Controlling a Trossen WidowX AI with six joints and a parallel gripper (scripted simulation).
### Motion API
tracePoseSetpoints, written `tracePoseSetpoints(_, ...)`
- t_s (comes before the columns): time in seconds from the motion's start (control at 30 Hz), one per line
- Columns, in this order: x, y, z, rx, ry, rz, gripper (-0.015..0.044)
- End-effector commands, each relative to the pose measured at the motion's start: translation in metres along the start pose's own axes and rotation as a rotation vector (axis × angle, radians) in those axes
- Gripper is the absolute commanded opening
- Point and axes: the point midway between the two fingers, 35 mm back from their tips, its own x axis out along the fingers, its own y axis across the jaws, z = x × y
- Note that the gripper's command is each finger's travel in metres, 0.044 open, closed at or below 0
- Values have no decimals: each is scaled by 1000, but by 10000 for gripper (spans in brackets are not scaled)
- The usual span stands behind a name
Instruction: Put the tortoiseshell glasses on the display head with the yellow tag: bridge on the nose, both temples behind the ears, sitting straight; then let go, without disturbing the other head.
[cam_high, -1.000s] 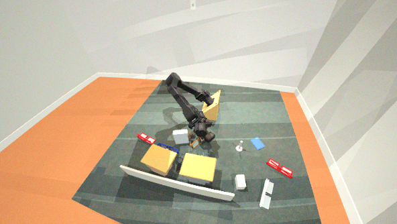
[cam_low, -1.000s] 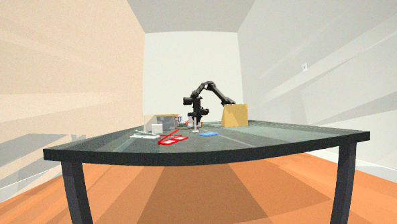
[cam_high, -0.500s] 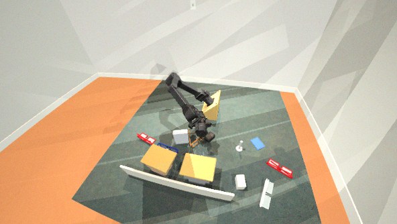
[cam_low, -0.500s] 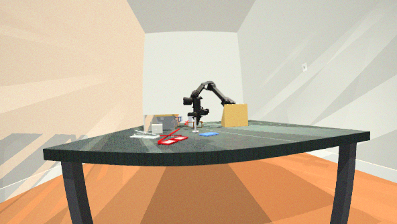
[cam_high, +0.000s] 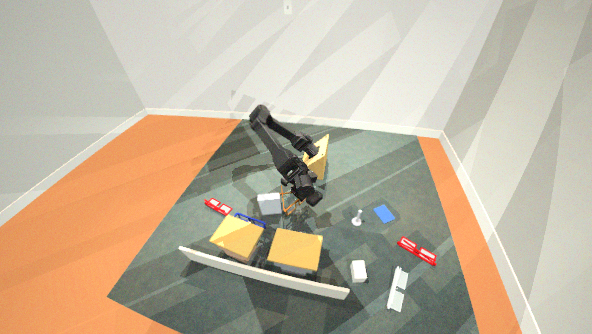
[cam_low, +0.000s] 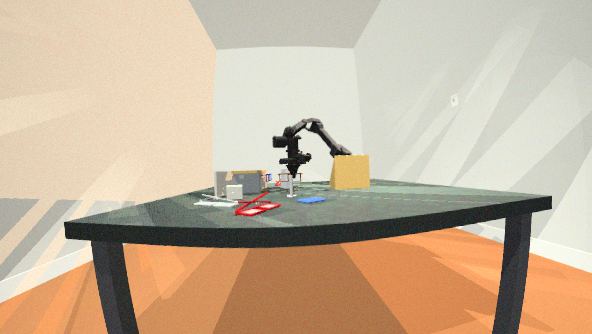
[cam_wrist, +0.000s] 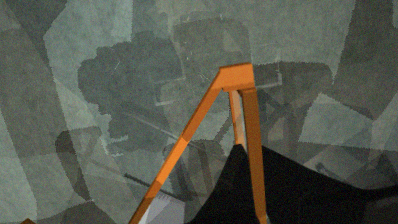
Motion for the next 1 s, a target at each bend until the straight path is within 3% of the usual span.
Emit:
tracePoseSetpoints(0.0,-28,-1,-2,14,6,-12,0)
tracePoseSetpoints(0.2,-58,-2,1,14,8,-8,0)
tracePoseSetpoints(0.4,-60,-7,1,47,8,-9,0)
tracePoseSetpoints(0.97,-74,-80,0,499,1,-21,0)
